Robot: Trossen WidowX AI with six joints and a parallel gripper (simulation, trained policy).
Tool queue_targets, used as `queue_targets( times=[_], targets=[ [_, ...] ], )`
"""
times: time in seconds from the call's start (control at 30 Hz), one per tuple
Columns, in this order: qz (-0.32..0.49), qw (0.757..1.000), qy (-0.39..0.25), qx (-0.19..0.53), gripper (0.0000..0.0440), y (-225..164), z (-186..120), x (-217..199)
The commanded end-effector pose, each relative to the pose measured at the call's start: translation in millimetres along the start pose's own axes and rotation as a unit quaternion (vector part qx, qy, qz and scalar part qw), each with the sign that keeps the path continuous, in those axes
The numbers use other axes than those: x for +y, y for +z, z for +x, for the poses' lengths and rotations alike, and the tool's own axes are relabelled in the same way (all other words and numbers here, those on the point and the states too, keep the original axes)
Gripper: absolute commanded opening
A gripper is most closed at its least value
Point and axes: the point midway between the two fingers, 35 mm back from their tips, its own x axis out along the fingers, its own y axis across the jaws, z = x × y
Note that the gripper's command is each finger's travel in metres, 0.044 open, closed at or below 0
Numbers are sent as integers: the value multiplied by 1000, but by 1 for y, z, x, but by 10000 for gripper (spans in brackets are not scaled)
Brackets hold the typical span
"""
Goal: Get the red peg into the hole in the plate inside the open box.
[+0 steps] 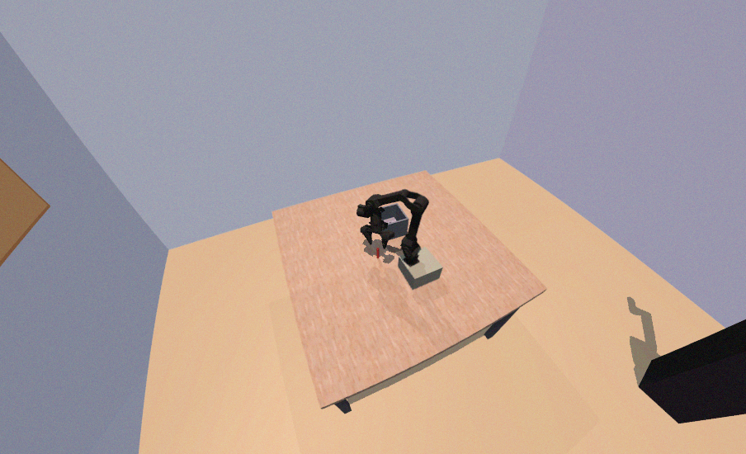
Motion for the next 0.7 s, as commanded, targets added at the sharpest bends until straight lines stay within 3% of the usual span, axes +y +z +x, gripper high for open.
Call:
queue_targets(
  times=[0.0,0.67],
  targets=[
    [13,1000,-9,-23,440,6,7,-4],
    [59,994,17,-90,424,36,61,14]
  ],
)
